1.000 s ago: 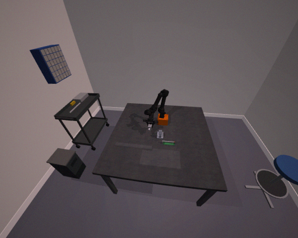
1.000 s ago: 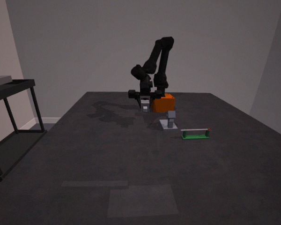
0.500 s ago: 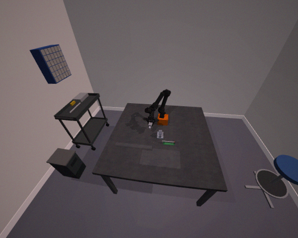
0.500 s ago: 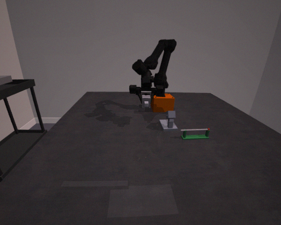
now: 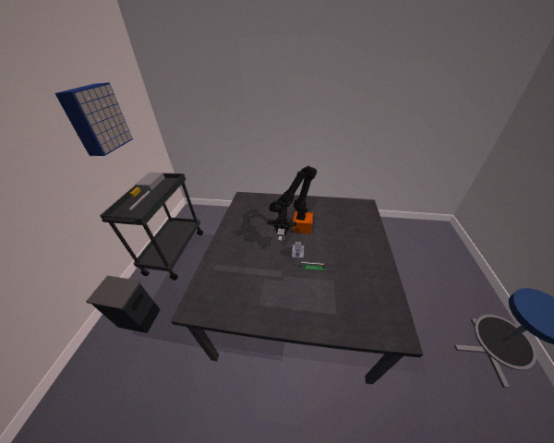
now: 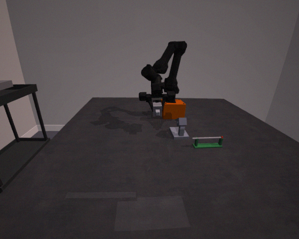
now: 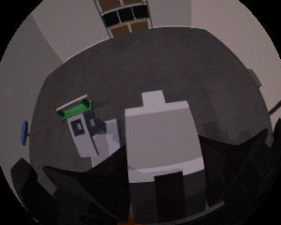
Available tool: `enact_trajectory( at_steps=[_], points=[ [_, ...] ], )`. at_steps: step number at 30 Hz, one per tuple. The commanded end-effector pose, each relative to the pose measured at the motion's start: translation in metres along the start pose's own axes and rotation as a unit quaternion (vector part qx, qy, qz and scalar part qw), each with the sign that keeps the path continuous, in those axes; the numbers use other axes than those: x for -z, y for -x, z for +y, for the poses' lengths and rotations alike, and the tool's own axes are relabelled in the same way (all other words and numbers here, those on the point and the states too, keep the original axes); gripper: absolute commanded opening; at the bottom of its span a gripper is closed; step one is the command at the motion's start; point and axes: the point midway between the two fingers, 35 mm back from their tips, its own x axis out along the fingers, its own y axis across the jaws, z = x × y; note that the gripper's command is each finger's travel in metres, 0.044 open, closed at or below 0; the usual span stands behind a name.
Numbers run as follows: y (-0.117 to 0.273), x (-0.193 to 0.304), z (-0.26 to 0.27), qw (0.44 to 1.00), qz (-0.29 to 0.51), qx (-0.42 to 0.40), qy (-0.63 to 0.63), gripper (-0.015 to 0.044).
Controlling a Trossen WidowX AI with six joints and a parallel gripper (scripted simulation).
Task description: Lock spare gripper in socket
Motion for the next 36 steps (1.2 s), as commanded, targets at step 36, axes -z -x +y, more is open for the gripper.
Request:
enact_trajectory(
  at_steps=[36],
  points=[
    [0.000,-0.032,0.074,0.961,0.271,-0.050,-0.011,0.0000]
  ],
)
